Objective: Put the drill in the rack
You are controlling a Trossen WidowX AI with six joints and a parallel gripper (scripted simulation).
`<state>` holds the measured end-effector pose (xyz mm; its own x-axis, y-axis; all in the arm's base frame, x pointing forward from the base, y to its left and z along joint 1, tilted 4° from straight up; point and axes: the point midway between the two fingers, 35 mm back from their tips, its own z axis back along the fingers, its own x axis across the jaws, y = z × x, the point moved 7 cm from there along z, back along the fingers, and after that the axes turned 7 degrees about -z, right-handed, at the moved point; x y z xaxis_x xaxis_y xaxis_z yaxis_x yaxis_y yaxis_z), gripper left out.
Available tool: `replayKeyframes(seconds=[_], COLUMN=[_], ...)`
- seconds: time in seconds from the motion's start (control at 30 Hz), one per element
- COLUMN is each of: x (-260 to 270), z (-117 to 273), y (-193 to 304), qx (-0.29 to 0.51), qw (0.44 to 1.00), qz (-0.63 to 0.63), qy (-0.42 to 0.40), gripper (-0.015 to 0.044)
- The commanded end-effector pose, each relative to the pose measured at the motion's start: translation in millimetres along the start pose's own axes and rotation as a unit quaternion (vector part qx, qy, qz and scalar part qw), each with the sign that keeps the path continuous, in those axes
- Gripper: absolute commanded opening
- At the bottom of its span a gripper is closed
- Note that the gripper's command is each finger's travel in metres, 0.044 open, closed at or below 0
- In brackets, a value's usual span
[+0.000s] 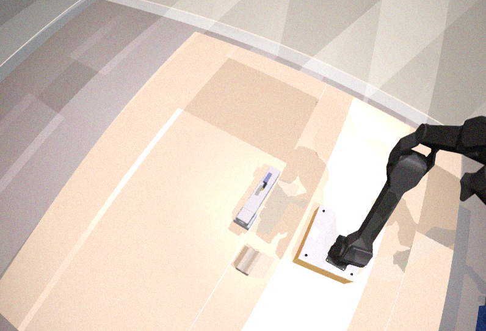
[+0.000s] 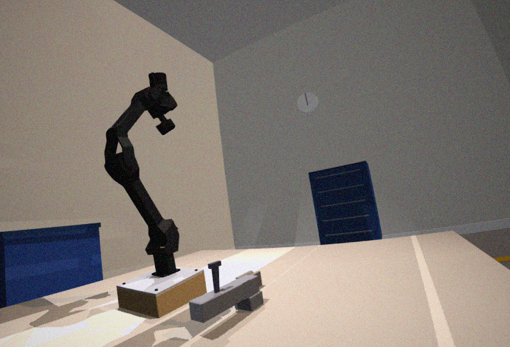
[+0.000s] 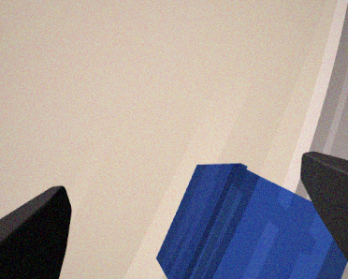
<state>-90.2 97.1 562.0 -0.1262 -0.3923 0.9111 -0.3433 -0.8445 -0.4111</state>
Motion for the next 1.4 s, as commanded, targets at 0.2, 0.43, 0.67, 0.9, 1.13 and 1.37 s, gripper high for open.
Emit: replayKeyframes(seconds=[0.2,0.43,0.67,0.9,1.13,1.37], x=[0.0,-41.7,-109.9,-175.0,-218.6,-264.1], z=[0.0,-0.4,30.8,94.0,162.0,249.3], y=[0.0,-40.6,-95.7,-129.0,-132.6,-107.4], qx=[0.0,-0.097,-0.227,-0.325,-0.376,-0.404], qw=[1.0,0.992,0.947,0.87,0.789,0.682], qz=[0.0,0.0,-0.011,-0.041,-0.065,-0.146], qy=[0.0,0.086,0.228,0.369,0.481,0.592], gripper=[0.0216,0.0032,0.0,0.0,0.0,0.0])
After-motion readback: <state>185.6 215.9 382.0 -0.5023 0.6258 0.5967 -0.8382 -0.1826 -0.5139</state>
